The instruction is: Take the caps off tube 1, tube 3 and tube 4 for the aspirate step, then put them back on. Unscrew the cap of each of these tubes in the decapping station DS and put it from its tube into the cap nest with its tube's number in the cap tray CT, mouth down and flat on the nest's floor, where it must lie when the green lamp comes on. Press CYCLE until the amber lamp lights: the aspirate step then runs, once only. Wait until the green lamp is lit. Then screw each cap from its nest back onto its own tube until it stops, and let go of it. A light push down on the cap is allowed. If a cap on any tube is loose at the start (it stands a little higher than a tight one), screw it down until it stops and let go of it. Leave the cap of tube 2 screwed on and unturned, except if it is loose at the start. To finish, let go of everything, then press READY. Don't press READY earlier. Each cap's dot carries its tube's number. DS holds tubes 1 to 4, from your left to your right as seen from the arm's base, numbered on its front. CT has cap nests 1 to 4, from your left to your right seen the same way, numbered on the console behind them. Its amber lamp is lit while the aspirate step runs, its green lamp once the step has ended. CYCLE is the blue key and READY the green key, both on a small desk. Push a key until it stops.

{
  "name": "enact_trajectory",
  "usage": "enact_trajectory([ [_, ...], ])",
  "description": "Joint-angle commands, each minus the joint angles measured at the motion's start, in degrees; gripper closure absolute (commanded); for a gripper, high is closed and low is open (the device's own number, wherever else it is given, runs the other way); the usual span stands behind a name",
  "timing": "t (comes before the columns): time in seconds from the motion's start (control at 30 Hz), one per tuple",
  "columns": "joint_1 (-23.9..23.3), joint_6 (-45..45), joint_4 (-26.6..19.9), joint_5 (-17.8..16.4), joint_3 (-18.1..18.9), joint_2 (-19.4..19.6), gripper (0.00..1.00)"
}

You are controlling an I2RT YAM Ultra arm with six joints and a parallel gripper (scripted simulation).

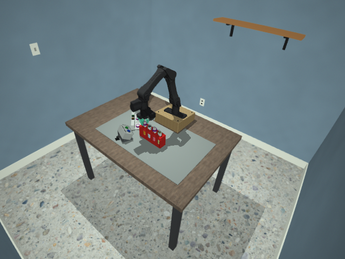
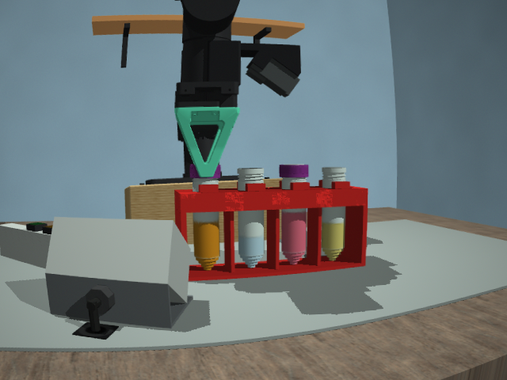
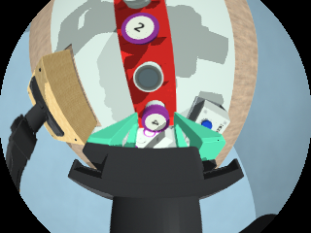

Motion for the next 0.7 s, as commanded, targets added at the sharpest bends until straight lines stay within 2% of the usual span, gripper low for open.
enact_trajectory([
  [0.0,0.06,-0.59,0.02,-0.03,0.68,-0.42,0.51],
  [0.2,0.06,-0.58,0.03,-0.03,0.65,-0.43,0.51],
  [0.37,0.06,22.42,-0.58,-0.04,1.12,-0.54,0.51],
  [0.4,0.07,23.29,-0.54,-0.03,1.09,-0.57,0.51],
  [0.43,0.07,28.07,-0.65,-0.03,1.17,-0.60,0.51],
  [0.47,0.07,28.07,-0.65,-0.03,1.17,-0.60,0.51],
  [0.5,0.07,32.85,-0.76,-0.03,1.25,-0.63,0.51],
  [0.53,0.07,32.85,-0.76,-0.03,1.25,-0.63,0.51],
  [0.6,0.07,41.50,-1.05,-0.04,1.47,-0.65,0.51],
  [0.67,0.08,42.40,-0.98,-0.03,1.42,-0.69,0.51],
])
